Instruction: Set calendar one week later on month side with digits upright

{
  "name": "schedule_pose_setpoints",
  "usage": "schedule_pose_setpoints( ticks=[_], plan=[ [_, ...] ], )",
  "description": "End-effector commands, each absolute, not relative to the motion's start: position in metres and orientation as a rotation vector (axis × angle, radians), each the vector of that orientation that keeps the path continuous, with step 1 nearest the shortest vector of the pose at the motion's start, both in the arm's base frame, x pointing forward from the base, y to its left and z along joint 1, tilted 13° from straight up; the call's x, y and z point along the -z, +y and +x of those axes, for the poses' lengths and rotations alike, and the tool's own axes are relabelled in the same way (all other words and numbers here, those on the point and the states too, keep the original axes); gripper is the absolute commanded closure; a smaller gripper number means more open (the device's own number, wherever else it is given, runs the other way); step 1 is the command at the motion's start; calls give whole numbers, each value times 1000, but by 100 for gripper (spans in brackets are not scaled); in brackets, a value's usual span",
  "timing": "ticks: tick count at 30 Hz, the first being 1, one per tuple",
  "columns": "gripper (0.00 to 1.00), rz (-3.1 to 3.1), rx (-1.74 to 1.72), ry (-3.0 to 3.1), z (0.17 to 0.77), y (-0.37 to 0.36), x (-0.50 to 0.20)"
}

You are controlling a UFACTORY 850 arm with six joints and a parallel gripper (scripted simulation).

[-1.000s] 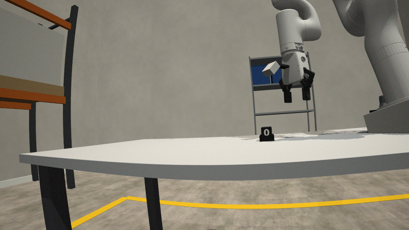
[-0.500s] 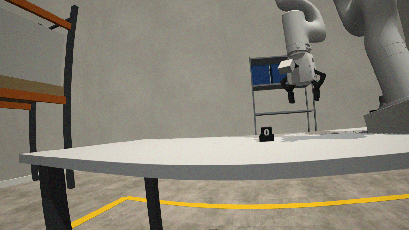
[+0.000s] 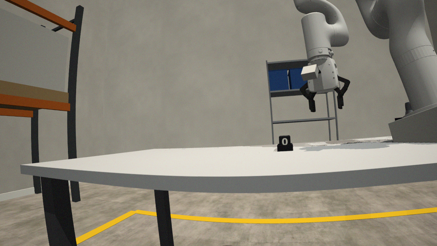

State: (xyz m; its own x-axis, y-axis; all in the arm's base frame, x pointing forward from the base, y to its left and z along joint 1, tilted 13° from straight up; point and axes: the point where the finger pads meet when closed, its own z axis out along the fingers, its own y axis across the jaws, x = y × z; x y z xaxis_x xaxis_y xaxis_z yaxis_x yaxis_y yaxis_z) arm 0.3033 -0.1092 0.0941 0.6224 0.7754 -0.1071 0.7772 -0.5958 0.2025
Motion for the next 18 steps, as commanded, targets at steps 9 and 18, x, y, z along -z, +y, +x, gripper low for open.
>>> schedule_pose_setpoints(
  ticks=[9, 18],
  plan=[
    [0, 2617, 10, 1274, 307, -116, -65],
    [0, 2617, 11, 1274, 309, -120, -46]
  ],
)
